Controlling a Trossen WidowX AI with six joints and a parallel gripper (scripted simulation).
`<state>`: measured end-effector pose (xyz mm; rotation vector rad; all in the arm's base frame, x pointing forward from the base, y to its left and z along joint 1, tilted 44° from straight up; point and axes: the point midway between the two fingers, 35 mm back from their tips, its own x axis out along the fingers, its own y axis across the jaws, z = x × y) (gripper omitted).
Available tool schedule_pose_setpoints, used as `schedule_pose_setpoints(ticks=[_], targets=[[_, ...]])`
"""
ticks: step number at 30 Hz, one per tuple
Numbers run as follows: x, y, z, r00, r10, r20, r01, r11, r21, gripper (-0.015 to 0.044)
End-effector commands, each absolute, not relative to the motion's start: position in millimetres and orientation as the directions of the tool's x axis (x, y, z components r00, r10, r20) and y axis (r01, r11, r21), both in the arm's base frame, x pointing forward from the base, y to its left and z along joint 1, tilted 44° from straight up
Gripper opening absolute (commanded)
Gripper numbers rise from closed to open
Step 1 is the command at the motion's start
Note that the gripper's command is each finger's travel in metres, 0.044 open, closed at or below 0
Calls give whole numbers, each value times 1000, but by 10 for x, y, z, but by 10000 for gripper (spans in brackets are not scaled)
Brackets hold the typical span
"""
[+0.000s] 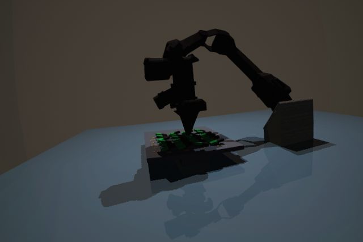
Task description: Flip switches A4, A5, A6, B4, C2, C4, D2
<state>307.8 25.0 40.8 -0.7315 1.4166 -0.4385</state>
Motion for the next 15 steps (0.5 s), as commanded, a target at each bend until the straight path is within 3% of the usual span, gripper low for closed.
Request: schedule_pose_setpoints(ticks=[1, 15], targets=[[3073, 237, 401, 129, -679, -723, -150, 707, -691, 0], [3065, 337, 493, 134, -674, -727, -148, 711, -687, 0]])
